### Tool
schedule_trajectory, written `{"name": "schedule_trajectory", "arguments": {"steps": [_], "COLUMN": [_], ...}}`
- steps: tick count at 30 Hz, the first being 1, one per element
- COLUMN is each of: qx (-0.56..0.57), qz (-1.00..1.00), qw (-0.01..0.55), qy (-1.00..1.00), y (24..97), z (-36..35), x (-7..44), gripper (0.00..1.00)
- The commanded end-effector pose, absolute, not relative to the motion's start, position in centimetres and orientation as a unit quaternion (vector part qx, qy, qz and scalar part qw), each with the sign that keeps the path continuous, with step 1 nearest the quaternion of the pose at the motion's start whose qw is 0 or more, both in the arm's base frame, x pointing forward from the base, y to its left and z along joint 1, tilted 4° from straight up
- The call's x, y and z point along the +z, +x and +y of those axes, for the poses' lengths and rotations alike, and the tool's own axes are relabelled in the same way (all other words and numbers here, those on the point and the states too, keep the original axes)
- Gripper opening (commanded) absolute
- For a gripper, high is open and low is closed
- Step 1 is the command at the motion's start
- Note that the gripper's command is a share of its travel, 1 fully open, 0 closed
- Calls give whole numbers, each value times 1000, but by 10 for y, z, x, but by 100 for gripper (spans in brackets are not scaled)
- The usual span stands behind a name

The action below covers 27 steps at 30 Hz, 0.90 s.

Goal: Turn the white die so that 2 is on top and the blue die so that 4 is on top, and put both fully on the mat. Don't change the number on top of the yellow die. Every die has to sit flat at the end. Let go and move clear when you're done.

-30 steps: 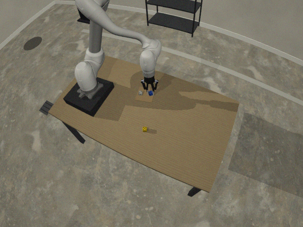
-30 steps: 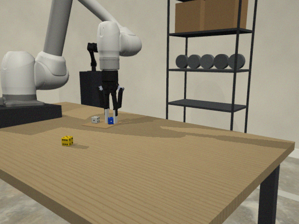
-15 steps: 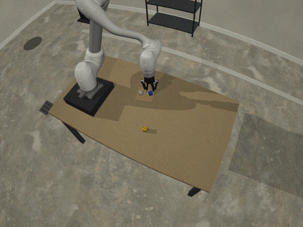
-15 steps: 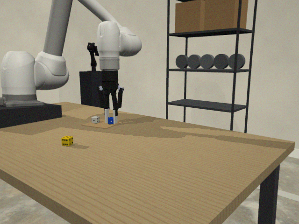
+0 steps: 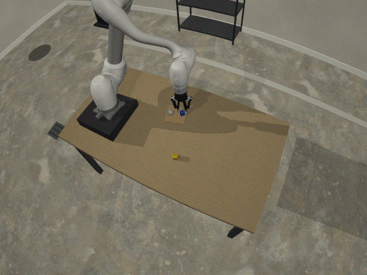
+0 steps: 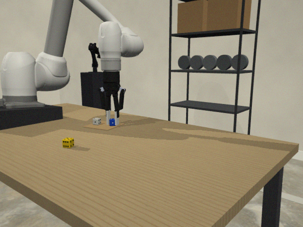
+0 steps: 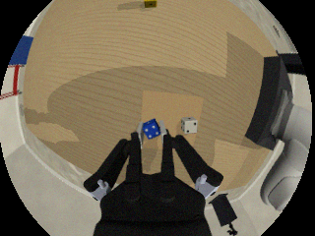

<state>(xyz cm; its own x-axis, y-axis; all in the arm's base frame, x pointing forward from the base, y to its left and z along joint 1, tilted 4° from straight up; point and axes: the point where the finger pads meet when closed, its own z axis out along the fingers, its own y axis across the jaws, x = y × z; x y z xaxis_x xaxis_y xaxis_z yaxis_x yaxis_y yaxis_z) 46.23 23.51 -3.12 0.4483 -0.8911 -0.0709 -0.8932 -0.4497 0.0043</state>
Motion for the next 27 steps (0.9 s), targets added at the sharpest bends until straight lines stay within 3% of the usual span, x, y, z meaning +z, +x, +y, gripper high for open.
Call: {"name": "schedule_trajectory", "arguments": {"steps": [1, 13, 27], "qx": [34, 34, 34], "qz": [524, 524, 524], "qw": [17, 17, 17], "qy": [-851, -851, -851], "y": [460, 460, 460], "z": [237, 237, 237], "x": [-33, -33, -32], "gripper": [26, 35, 35]}}
